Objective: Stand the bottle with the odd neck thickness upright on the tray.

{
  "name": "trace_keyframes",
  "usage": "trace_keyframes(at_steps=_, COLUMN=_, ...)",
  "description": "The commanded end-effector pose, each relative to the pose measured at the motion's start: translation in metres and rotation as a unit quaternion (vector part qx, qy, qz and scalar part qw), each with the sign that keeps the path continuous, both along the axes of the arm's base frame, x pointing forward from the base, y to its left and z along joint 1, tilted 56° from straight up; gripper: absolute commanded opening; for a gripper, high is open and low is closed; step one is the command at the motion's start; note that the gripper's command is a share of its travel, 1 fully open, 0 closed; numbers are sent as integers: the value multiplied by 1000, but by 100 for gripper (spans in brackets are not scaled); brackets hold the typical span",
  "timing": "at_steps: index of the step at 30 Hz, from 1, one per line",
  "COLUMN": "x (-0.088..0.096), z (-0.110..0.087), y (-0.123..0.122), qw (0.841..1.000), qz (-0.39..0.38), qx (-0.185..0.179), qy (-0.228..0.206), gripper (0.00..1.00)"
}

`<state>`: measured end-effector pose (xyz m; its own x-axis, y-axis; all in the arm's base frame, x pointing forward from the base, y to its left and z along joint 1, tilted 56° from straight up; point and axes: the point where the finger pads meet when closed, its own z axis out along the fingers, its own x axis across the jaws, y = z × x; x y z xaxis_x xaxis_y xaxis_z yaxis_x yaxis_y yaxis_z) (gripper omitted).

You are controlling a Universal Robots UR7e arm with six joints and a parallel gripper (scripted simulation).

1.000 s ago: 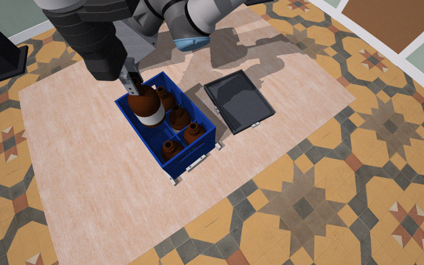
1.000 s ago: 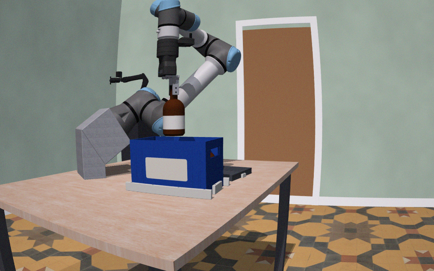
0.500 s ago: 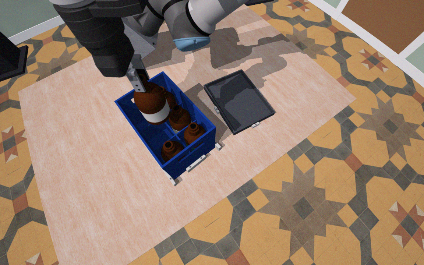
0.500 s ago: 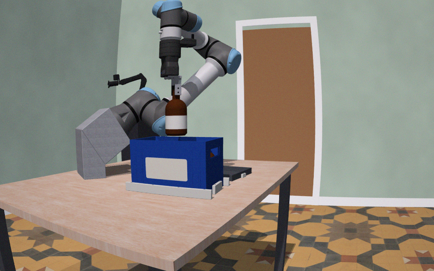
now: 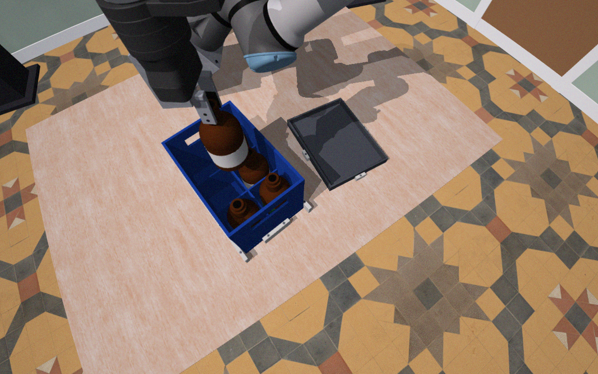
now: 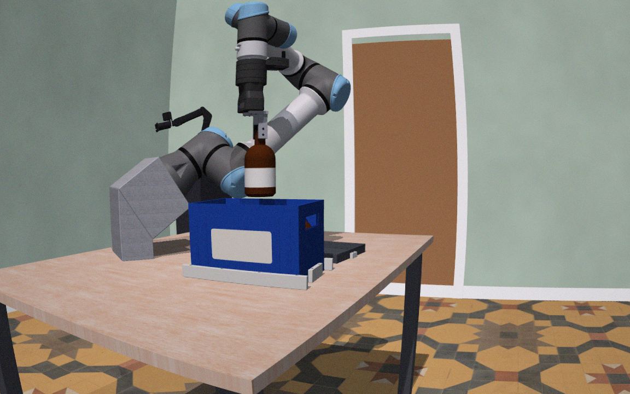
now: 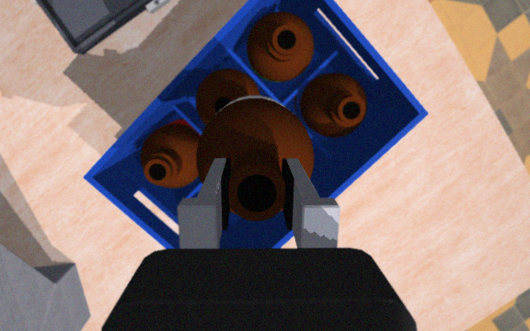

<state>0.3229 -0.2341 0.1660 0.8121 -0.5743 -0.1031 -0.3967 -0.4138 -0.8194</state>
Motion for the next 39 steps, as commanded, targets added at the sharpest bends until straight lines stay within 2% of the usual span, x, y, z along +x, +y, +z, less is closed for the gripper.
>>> trace_keyframes(at_steps=1, x=-1, z=3, y=2, qw=1000, qz=0, qx=0, qy=0, gripper=0)
trace_keyframes(at_steps=39, x=-13, z=51, y=48, qw=1000, qz=0, qx=0, qy=0, gripper=0)
